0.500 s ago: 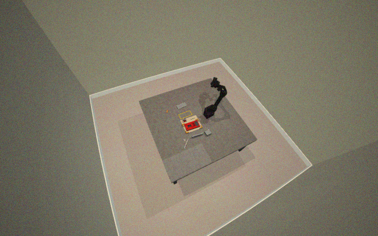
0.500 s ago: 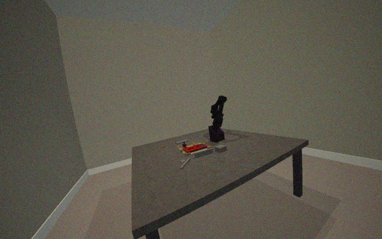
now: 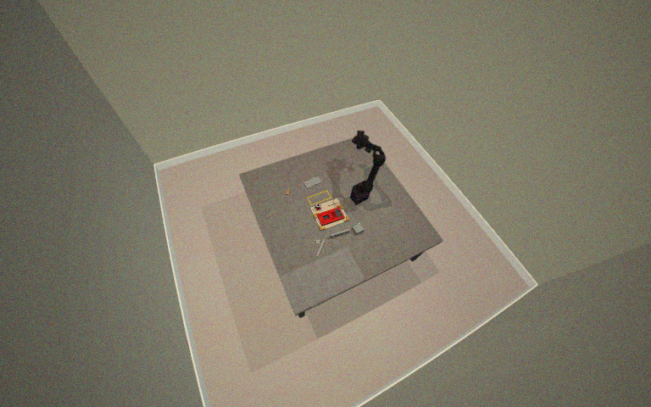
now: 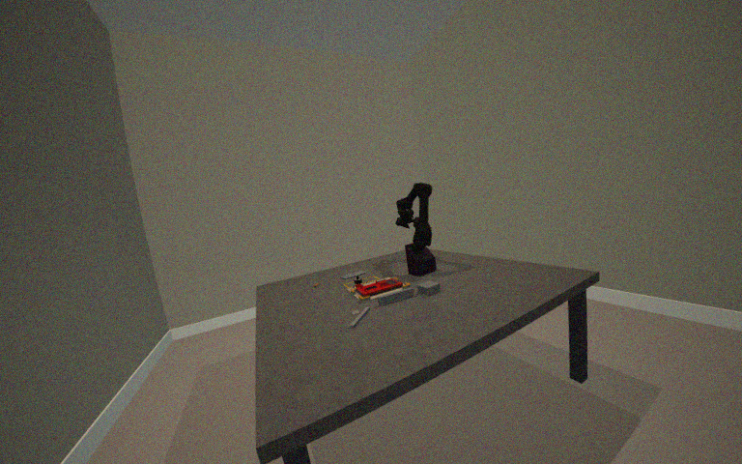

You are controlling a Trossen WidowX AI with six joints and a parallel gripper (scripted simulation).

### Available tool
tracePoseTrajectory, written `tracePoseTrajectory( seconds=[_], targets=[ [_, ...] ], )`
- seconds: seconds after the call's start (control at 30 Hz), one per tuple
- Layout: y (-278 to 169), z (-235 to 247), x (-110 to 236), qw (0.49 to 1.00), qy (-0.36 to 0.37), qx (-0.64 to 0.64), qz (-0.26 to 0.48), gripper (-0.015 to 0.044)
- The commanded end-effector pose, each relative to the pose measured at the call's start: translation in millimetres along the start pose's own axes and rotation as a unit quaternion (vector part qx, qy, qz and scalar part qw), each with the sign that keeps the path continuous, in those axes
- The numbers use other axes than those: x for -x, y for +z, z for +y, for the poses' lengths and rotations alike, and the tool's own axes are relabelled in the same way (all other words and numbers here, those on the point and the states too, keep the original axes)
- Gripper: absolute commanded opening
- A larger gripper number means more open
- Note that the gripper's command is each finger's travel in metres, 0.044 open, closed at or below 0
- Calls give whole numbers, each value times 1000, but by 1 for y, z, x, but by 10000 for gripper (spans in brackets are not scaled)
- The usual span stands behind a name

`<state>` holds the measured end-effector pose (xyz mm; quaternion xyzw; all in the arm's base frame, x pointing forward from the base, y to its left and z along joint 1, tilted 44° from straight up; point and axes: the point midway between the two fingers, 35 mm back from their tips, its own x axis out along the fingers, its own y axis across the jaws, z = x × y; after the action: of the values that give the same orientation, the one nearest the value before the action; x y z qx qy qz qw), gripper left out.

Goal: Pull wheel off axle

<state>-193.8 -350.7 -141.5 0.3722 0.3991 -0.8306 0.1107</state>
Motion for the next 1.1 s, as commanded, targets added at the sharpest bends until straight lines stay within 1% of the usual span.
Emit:
tracePoseTrajectory(
  seconds=[0.0,0.27,0.6,0.83,1.07],
  targets=[
    [-9,33,32,999,50,21,-3,300],
    [-39,81,83,990,125,65,8,300],
    [-101,134,160,966,215,136,48,300],
    [-157,153,213,942,260,194,86,300],
    [-214,158,258,916,283,261,115,300]
  ],
)
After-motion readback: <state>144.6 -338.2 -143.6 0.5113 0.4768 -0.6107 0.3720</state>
